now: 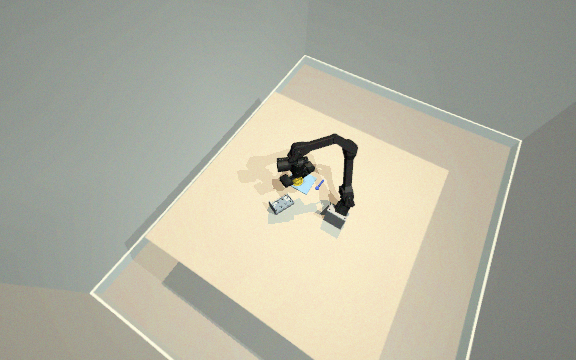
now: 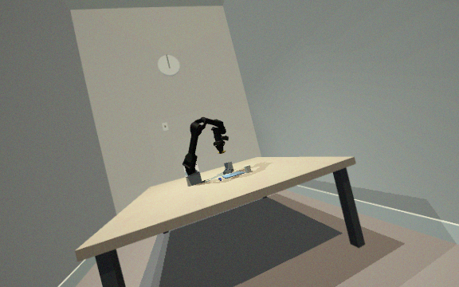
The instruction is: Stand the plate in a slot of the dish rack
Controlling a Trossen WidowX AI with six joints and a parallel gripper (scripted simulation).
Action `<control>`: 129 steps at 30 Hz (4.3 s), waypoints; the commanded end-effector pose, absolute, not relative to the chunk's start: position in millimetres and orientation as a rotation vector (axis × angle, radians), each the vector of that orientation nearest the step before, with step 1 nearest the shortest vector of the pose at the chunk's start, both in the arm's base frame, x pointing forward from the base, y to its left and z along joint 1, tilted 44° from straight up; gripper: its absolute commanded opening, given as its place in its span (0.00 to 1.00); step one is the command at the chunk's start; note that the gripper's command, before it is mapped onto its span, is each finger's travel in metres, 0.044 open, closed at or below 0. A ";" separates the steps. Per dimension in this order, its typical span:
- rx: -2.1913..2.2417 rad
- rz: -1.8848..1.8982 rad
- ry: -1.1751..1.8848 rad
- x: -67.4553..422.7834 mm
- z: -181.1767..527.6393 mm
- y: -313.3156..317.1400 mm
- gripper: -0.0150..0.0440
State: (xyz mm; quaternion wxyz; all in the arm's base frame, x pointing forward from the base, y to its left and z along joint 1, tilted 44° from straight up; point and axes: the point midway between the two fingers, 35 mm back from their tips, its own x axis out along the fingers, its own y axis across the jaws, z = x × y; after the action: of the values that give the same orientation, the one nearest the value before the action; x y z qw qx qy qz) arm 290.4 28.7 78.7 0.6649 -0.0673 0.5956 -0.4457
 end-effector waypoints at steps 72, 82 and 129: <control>-0.184 0.701 1.254 273.1 -37.9 -39.1 0.25; -0.324 0.816 1.003 272.8 -36.6 -49.4 0.25; -0.671 0.871 0.555 281.8 -43.3 -54.8 0.25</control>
State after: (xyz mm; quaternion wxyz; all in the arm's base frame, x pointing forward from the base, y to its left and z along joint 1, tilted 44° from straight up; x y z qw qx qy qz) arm 282.8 -57.0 -40.5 0.8160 -0.3188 0.2573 0.4079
